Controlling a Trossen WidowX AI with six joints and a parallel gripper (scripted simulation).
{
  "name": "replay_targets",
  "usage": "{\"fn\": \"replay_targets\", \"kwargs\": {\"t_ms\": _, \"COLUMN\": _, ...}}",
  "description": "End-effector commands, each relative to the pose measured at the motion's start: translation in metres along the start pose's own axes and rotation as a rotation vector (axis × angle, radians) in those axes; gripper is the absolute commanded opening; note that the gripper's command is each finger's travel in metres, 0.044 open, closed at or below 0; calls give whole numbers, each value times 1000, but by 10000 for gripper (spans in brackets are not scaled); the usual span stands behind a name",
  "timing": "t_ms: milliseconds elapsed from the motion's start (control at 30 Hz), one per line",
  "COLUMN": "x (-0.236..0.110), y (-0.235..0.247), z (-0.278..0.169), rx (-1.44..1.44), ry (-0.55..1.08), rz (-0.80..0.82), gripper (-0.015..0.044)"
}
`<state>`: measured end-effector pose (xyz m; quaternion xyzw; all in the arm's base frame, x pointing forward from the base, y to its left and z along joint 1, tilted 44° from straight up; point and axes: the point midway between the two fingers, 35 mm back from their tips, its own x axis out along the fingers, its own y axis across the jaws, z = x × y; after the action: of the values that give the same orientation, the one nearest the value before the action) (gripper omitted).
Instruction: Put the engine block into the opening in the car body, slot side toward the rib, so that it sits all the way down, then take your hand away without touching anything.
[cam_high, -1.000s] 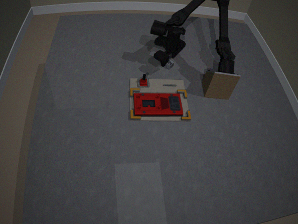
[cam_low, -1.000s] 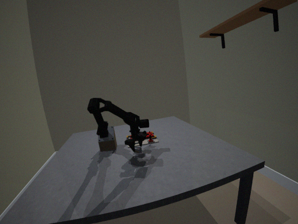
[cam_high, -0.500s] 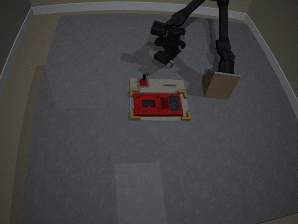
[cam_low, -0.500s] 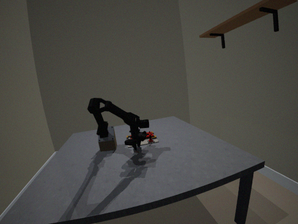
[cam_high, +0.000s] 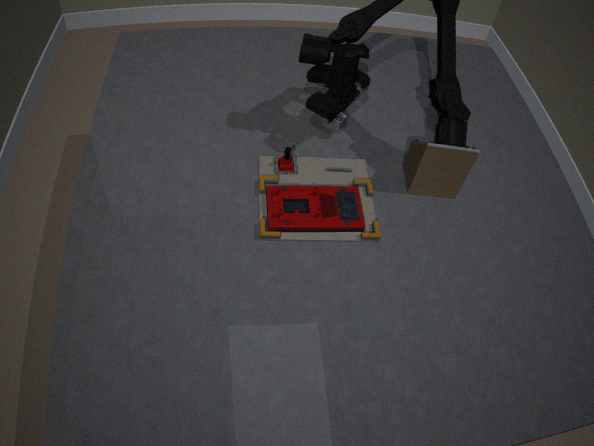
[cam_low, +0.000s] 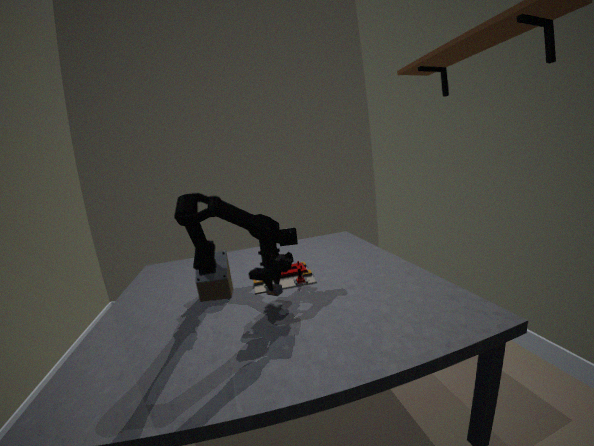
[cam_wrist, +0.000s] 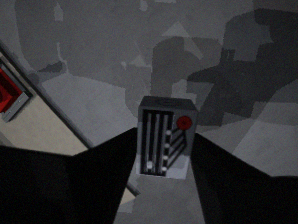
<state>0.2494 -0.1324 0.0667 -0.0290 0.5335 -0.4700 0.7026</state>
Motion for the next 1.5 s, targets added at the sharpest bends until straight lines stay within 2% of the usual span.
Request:
{"fn": "replay_targets", "kwargs": {"t_ms": 0, "x": -11, "y": 1, "z": 1, "rx": 7, "ry": -1, "rz": 7, "gripper": 0}}
{"fn": "replay_targets", "kwargs": {"t_ms": 867, "x": -92, "y": -5, "z": -3, "rx": 6, "ry": -5, "rz": -1, "gripper": 0}}
{"fn": "replay_targets", "kwargs": {"t_ms": 1467, "x": -90, "y": 31, "z": 1, "rx": -86, "ry": -7, "rz": 6, "gripper": 0}}
